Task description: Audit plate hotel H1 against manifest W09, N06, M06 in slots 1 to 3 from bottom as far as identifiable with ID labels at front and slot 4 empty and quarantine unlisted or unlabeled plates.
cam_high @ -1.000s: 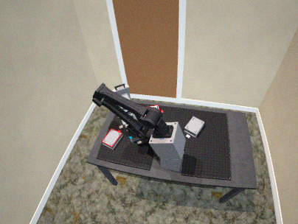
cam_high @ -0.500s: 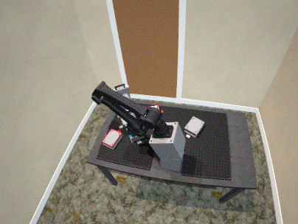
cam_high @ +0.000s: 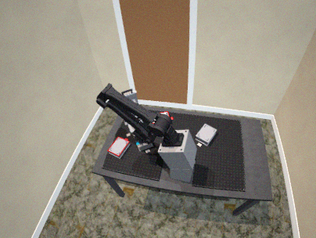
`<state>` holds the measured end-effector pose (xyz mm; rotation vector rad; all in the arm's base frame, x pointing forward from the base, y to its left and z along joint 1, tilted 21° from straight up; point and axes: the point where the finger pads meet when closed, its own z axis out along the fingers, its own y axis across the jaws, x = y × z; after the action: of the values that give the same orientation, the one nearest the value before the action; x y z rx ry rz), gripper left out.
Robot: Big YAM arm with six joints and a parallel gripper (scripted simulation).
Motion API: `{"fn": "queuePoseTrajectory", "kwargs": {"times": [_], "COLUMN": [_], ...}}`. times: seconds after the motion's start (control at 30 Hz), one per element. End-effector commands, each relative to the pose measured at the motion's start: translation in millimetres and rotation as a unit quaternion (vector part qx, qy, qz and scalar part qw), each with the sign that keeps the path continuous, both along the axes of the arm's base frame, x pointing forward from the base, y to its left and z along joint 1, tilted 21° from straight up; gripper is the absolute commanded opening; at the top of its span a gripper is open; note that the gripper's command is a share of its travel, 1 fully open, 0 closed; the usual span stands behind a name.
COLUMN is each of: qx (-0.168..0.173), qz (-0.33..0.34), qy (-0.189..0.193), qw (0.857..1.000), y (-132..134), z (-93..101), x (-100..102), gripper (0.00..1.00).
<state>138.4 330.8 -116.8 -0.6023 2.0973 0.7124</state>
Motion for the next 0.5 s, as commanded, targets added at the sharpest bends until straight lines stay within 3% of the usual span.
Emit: {"fn": "queuePoseTrajectory", "kwargs": {"times": [0.0,0.47], "qx": [-0.014,-0.015], "qz": [-0.005,-0.005], "qy": [0.003,0.0], "qw": [1.0,1.0], "y": [-19.3,-30.5], "z": [11.4,39.0], "x": [-0.1,0.6], "gripper": [1.0,1.0]}}
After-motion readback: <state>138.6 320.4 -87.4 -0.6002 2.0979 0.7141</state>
